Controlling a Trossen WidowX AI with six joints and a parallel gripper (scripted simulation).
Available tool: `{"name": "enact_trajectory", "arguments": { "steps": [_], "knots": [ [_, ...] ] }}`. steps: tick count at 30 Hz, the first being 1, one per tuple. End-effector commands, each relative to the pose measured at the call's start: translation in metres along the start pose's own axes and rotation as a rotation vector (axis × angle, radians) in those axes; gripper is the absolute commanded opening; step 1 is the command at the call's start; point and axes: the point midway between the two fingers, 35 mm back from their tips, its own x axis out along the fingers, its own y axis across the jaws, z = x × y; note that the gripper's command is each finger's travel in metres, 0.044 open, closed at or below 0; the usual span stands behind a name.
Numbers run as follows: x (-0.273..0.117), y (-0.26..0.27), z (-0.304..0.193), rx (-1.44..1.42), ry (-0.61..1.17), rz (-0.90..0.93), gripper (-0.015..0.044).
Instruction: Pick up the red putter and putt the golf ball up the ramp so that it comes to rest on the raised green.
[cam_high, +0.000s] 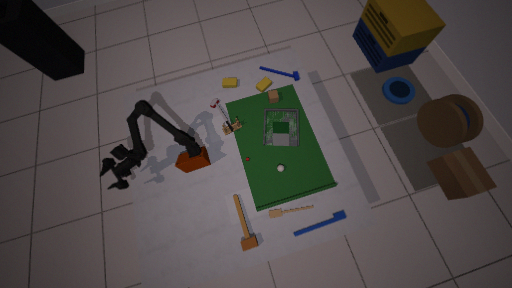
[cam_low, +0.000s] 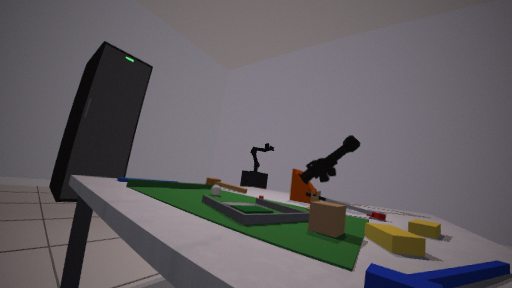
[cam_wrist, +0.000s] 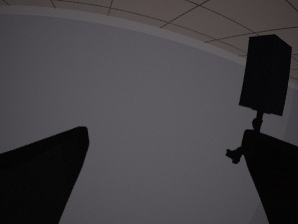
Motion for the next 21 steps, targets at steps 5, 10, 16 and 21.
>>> {"name": "enact_trajectory", "arguments": {
  "steps": [5,10,16,21],
  "knots": [
    [-0.011,-0.03,-0.048,-0.105,0.09,-0.073,0.044],
    [-0.029,-0.068,-0.097,-0.297,0.217,-0.174,0.044],
    [-0.068,-0.126,-0.147,-0.604,0.382,-0.289,0.044],
    [-0.117,-0.175,-0.19,-0.848,0.581,-0.367,0.044]
  ]
}}
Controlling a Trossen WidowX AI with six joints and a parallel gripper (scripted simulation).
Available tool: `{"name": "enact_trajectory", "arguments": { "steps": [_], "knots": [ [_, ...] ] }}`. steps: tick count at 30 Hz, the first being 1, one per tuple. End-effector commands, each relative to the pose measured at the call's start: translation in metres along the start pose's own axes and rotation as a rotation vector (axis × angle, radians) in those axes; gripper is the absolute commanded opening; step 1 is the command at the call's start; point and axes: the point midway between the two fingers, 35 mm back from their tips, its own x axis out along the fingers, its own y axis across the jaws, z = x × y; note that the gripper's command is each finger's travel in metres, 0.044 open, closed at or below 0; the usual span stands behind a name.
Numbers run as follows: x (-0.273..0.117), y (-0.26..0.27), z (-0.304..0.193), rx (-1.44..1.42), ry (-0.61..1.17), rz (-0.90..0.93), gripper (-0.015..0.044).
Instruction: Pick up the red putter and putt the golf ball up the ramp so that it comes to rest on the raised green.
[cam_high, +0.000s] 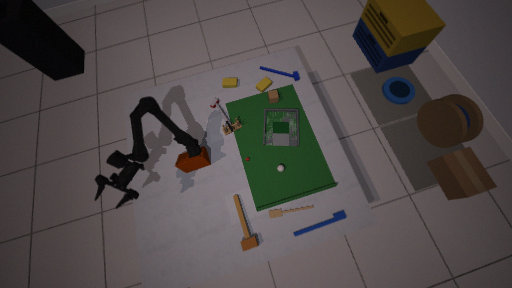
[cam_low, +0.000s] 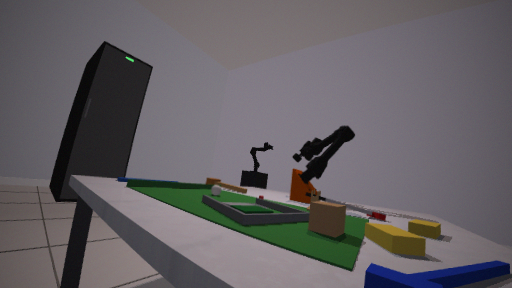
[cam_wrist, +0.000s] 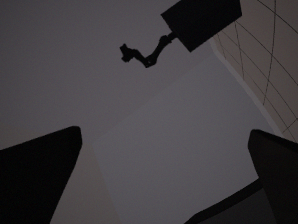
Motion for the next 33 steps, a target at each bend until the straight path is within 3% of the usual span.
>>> {"name": "enact_trajectory", "arguments": {
  "steps": [1,12,22,33],
  "knots": [
    [-0.009,-0.011,-0.056,-0.161,0.118,-0.044,0.044],
    [-0.062,-0.038,-0.183,-0.677,0.464,-0.046,0.044],
    [-0.181,-0.095,-0.307,-1.202,0.973,0.064,0.044],
    [-0.297,-0.151,-0.353,-1.607,1.37,0.274,0.044]
  ]
}}
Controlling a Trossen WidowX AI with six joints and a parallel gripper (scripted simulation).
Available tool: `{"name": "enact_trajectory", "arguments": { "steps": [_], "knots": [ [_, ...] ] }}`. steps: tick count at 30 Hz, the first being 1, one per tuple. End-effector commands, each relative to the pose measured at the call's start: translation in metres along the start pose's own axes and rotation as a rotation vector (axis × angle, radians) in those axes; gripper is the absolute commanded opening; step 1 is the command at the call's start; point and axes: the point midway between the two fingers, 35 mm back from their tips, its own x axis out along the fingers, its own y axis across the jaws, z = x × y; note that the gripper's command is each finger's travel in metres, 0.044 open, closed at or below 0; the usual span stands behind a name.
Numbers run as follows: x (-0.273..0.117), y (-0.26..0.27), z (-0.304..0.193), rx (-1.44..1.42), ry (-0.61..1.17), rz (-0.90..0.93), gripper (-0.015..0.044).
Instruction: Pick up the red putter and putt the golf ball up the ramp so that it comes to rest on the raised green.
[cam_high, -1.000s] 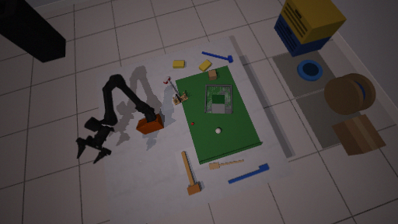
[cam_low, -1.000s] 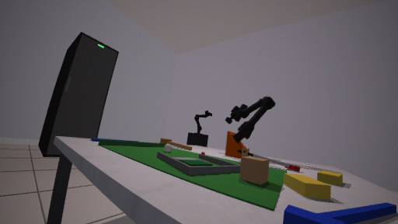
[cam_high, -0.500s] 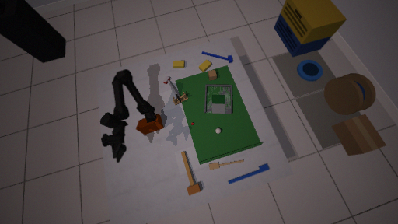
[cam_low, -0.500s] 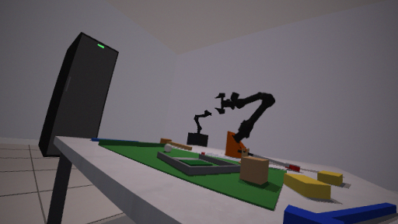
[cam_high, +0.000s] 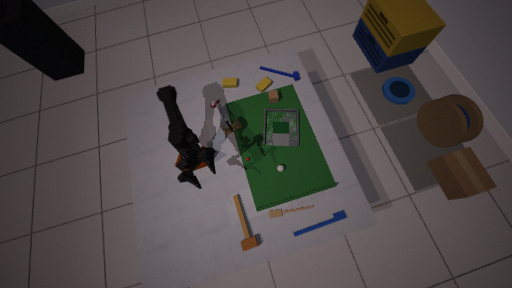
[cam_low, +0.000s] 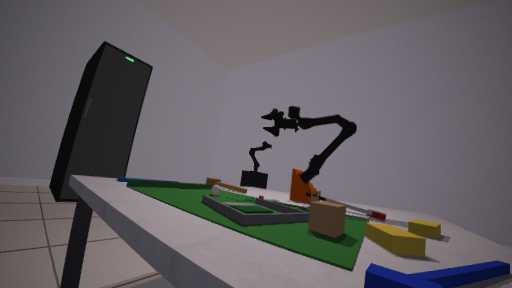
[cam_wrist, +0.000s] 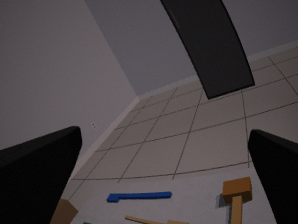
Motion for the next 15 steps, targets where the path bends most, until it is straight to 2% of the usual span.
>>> {"name": "enact_trajectory", "arguments": {
  "steps": [1,8,15],
  "knots": [
    [0.0,0.034,-0.03,-0.157,0.089,0.065,0.044],
    [-0.011,0.092,-0.097,-0.519,0.266,0.22,0.044],
    [-0.055,0.15,-0.197,-1.045,0.484,0.518,0.044]
  ]
}}
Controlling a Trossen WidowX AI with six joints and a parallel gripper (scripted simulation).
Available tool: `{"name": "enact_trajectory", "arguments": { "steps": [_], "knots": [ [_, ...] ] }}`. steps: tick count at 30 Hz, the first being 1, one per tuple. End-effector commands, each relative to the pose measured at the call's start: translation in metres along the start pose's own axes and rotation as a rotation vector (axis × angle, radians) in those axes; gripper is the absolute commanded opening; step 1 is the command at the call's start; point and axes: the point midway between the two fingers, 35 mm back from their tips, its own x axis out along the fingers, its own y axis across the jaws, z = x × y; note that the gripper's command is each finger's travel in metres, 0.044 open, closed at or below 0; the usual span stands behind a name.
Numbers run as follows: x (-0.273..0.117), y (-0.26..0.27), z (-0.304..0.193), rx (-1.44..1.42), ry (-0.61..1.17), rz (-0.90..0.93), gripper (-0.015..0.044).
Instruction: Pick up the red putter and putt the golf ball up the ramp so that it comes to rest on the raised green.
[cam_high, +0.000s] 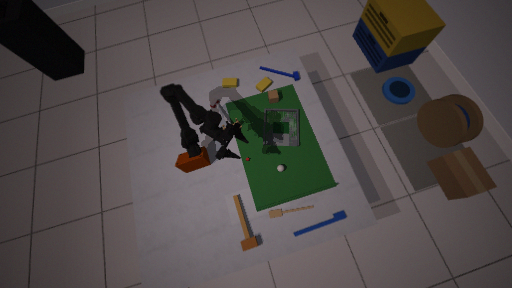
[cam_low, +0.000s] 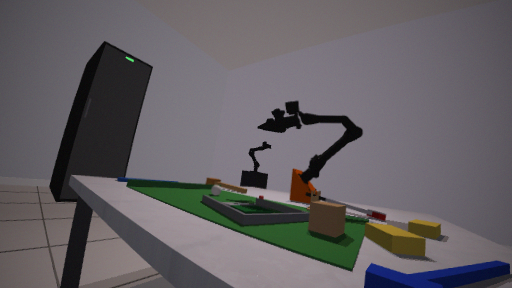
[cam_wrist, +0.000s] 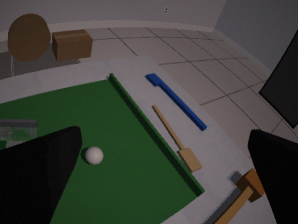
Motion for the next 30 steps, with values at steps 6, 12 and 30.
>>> {"name": "enact_trajectory", "arguments": {
  "steps": [6,12,30],
  "knots": [
    [-0.005,0.143,-0.054,-0.669,0.177,0.397,0.044],
    [-0.038,0.223,-0.112,-1.118,0.227,0.728,0.044],
    [-0.159,0.301,-0.239,-1.853,0.11,1.54,0.044]
  ]
}}
